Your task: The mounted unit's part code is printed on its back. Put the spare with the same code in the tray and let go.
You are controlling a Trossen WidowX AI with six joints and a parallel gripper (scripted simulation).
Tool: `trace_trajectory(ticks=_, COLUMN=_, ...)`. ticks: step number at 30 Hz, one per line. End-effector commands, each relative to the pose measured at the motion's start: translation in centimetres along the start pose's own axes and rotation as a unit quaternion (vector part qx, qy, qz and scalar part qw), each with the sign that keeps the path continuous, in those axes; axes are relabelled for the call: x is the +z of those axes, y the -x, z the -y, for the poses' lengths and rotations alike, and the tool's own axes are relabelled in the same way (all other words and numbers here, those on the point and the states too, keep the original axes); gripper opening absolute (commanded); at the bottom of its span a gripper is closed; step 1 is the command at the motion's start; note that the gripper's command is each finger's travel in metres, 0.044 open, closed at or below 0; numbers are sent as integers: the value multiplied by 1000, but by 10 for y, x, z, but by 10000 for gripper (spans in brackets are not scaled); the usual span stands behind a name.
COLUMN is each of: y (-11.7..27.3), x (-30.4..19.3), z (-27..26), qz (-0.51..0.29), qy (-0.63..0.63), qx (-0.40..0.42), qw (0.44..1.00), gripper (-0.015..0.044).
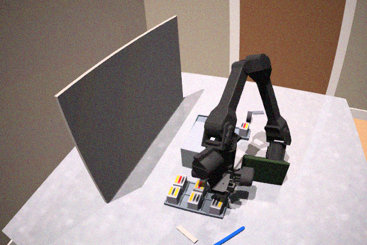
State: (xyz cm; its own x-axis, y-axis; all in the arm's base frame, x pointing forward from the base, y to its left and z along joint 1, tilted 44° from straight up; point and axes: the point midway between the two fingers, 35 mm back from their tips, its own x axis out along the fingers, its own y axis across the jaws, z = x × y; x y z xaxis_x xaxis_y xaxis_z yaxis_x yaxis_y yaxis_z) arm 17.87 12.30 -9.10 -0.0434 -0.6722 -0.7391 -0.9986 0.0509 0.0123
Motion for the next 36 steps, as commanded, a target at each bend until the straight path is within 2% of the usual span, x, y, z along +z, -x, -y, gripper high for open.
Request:
trace_trajectory(ticks=1, y=-8, x=-1, z=-1, qz=-4, qy=3, qx=1, qw=1000, gripper=300)
trace_trajectory(ticks=22, y=-32, x=-3, z=-3, qz=-5, qy=3, qx=1, qw=1000, gripper=300)
trace_trajectory(ticks=27, y=-30, x=-3, z=-3, qz=-3, qy=0, qx=2, qw=1000, gripper=169)
trace_trajectory(ticks=34, y=-30, x=-3, z=-3, qz=-3, qy=0, qx=2, qw=1000, gripper=122)
trace_trajectory(ticks=36, y=-30, x=-3, z=-3, qz=-3, qy=0, qx=2, qw=1000, gripper=70)
